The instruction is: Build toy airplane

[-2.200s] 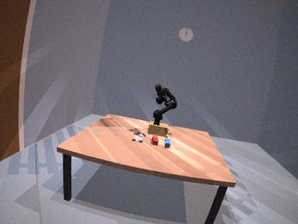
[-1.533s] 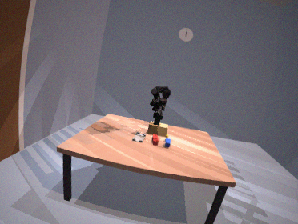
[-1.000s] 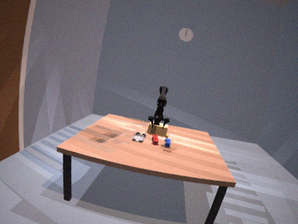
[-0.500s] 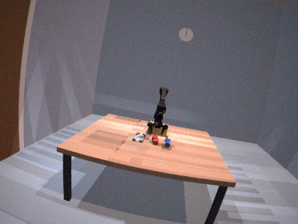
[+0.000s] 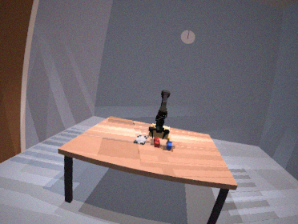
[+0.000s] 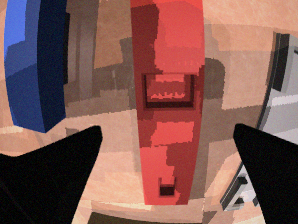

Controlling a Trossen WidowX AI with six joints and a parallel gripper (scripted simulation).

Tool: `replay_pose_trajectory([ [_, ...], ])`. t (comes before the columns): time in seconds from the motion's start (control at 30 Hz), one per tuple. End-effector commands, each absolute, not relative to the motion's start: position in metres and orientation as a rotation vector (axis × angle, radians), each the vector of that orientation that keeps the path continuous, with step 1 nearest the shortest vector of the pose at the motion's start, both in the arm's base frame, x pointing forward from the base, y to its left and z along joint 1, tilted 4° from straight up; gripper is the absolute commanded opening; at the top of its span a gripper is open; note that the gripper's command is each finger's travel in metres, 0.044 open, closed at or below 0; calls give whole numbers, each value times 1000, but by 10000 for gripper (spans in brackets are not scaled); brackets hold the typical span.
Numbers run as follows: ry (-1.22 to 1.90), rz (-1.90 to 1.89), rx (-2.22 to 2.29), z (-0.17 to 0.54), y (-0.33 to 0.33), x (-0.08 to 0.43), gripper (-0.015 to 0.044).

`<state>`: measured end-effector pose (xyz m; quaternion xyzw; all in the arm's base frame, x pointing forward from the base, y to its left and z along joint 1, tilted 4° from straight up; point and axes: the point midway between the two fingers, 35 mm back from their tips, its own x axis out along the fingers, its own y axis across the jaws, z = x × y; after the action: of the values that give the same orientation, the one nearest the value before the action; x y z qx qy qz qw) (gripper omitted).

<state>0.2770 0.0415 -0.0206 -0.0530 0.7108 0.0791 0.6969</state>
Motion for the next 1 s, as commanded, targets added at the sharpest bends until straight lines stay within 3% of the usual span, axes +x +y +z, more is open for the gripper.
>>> replay_pose_trajectory([
  [0.0,1592,174,-123,-29,41,276,440],
  [0.8,1592,174,-123,-65,42,274,440],
  [0.97,1592,174,-123,-65,42,274,309],
])
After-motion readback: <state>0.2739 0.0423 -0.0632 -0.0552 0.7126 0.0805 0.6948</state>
